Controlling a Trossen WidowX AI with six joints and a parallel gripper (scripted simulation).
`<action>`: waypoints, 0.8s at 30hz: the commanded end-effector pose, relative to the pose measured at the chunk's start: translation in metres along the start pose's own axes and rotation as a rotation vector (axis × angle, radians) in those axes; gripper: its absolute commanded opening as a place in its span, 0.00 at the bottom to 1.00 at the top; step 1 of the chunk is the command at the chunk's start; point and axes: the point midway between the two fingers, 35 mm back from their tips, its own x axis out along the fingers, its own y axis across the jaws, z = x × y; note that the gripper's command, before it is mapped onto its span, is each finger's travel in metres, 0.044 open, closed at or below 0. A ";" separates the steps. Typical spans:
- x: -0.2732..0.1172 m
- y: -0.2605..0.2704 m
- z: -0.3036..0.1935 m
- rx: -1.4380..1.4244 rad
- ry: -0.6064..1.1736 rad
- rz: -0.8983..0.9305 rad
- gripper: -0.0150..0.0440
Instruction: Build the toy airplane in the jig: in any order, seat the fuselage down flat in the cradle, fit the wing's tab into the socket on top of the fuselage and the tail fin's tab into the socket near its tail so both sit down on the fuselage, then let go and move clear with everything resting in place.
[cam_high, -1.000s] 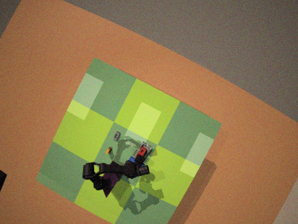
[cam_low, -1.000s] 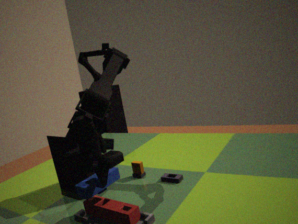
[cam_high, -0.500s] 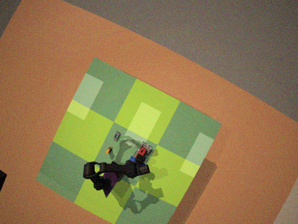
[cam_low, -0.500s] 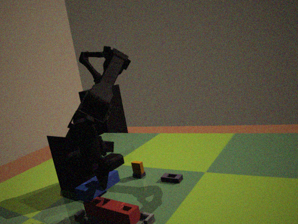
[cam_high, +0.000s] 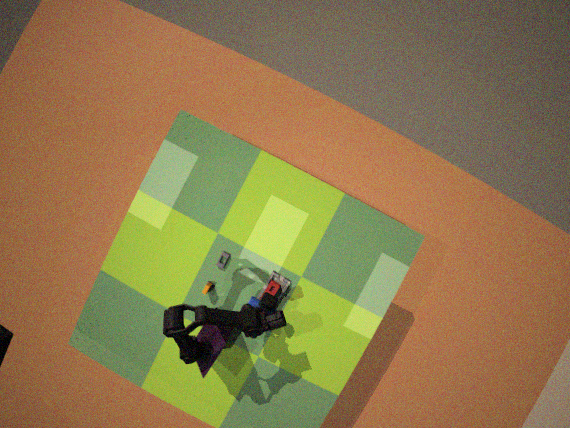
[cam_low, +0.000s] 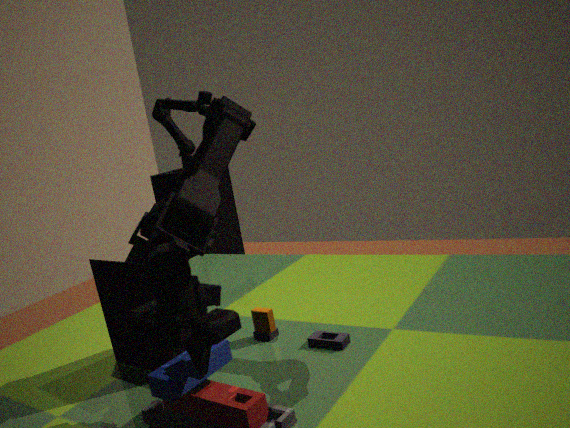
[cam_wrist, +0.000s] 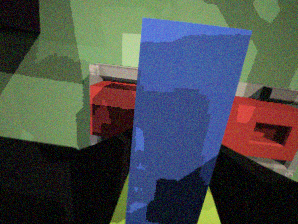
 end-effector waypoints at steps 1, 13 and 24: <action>0.007 0.002 0.001 0.009 -0.007 0.002 0.58; 0.007 0.001 0.001 0.001 -0.003 0.003 0.44; 0.007 0.001 0.001 0.001 -0.003 0.003 0.66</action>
